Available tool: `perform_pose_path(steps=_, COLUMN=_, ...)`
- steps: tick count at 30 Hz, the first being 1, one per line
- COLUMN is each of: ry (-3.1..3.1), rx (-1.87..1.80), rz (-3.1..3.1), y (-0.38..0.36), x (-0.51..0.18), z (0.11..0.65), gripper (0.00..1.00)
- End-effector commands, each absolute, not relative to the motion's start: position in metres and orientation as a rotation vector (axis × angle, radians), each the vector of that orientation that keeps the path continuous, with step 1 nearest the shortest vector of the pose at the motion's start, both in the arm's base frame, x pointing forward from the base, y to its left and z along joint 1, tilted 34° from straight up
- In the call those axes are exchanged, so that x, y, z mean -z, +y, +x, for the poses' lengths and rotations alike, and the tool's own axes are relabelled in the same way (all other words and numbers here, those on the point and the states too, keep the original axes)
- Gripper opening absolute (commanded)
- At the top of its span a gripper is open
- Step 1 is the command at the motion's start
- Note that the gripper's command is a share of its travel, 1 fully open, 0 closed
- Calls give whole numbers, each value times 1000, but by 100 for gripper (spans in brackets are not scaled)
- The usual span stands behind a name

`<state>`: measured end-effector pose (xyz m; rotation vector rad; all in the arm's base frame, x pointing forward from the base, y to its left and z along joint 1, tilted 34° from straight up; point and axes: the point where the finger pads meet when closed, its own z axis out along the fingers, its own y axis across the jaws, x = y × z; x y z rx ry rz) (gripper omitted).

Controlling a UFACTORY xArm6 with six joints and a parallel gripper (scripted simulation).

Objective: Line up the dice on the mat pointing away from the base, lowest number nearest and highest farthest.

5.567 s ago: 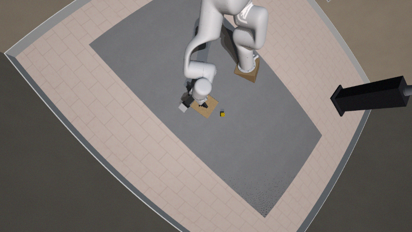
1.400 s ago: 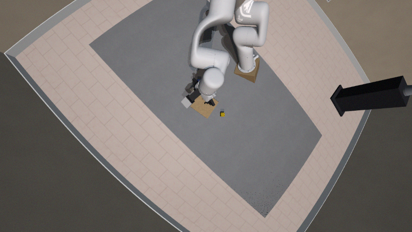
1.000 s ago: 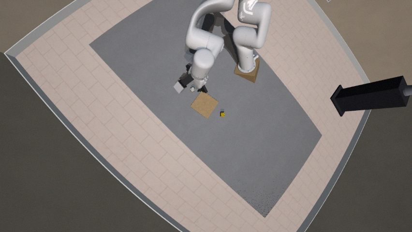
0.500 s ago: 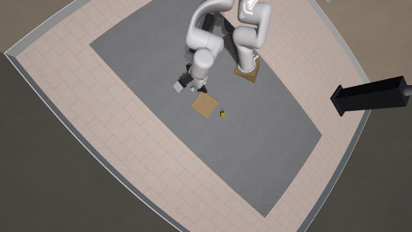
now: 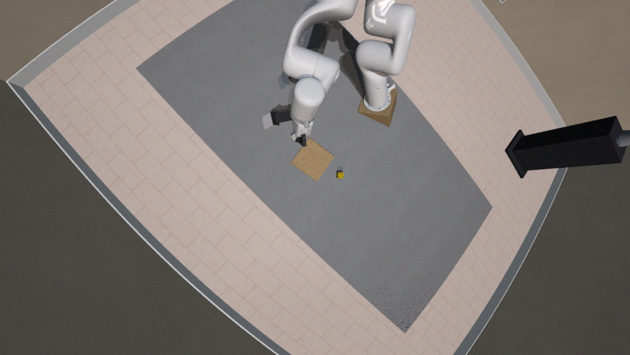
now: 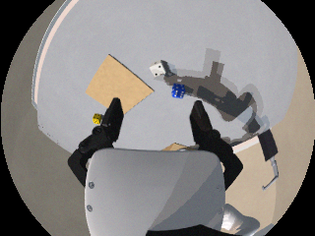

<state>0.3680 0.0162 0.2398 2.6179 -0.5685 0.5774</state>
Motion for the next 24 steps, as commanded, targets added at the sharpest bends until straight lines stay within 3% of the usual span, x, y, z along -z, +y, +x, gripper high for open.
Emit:
perform_pose_path(steps=1, ry=-799, rx=-641, rz=2578, y=14, x=-237, z=371, gripper=100)
perform_pose_path(steps=24, ry=-1817, rx=-831, rz=2206, y=2, x=-217, z=378, gripper=100)
